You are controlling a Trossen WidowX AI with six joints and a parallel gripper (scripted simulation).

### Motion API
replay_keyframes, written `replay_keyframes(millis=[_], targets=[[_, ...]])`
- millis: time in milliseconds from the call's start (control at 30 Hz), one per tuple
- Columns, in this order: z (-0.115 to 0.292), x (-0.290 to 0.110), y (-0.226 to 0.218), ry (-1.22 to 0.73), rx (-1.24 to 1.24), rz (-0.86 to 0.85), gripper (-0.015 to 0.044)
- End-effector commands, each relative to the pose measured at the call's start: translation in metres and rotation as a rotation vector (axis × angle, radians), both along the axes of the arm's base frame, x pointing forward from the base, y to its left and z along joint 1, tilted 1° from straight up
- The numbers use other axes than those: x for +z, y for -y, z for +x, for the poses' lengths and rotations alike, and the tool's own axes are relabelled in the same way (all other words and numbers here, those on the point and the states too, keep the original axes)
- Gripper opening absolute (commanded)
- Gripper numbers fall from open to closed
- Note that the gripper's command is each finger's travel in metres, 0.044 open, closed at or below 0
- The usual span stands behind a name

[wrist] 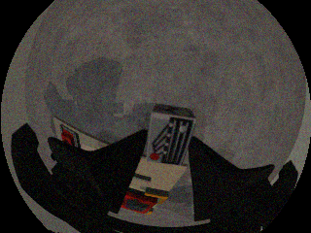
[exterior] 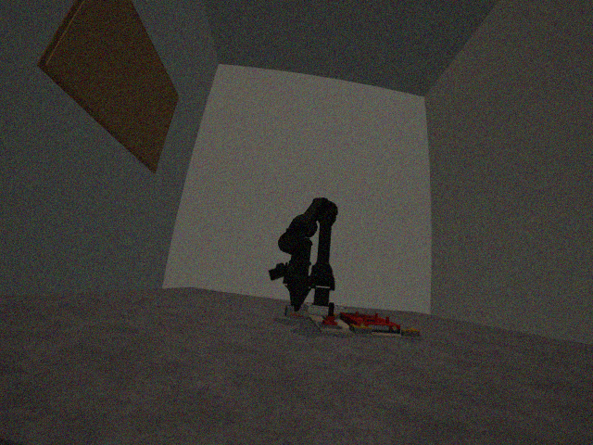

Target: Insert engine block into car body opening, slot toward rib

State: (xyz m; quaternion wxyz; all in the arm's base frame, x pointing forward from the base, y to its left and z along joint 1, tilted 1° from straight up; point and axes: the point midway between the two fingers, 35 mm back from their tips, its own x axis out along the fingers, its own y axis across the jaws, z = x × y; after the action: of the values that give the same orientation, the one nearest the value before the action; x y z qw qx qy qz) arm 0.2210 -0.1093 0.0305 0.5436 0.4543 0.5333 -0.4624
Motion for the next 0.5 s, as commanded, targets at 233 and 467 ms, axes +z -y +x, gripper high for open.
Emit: replay_keyframes(millis=[233,467], targets=[[0.0,0.0,0.001,-0.001,-0.004,-0.003,0.0052],[0.004,0.019,0.002,-0.001,-0.004,-0.003,0.0]])
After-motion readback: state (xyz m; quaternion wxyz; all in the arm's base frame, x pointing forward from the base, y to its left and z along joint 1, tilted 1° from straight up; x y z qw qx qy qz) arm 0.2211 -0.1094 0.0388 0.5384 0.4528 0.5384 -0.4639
